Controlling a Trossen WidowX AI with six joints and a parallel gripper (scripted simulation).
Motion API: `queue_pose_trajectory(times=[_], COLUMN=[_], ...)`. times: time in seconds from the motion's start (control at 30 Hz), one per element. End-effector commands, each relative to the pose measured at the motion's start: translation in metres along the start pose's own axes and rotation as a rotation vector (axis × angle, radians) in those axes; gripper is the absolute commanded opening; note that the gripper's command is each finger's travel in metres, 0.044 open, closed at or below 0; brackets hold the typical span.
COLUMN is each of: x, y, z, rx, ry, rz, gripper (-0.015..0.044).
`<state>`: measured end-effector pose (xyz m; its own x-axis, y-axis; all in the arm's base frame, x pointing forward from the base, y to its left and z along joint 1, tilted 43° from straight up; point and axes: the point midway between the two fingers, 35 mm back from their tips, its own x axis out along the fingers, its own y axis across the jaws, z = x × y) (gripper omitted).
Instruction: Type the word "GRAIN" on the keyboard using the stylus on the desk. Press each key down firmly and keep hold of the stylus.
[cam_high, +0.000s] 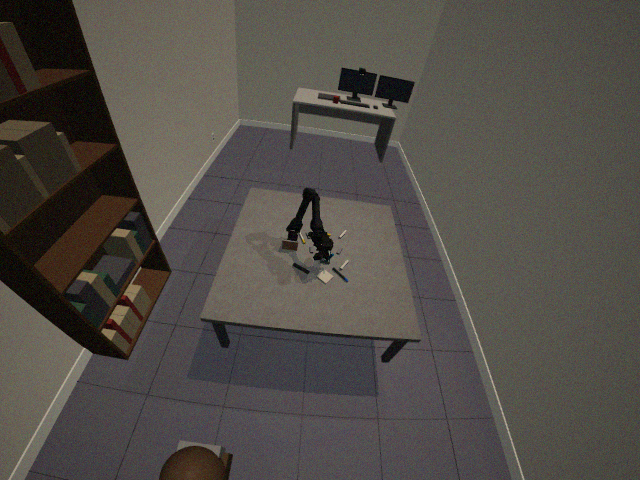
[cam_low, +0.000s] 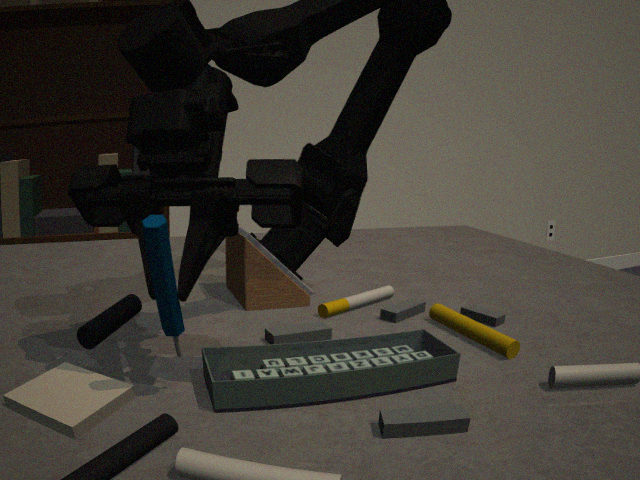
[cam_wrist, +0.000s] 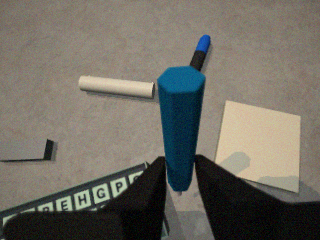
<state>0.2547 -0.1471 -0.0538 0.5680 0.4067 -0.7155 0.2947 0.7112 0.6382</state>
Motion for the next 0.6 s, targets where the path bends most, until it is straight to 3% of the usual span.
queue_pose_trajectory(times=[0.0, 0.57], x=[-0.006, -0.037], y=[0.014, 0.068], z=[0.001, -0.002], rx=[-0.022, -0.184], ry=[-0.086, -0.363], rz=[0.041, 0.199], gripper=[0.0000, 0.0000])
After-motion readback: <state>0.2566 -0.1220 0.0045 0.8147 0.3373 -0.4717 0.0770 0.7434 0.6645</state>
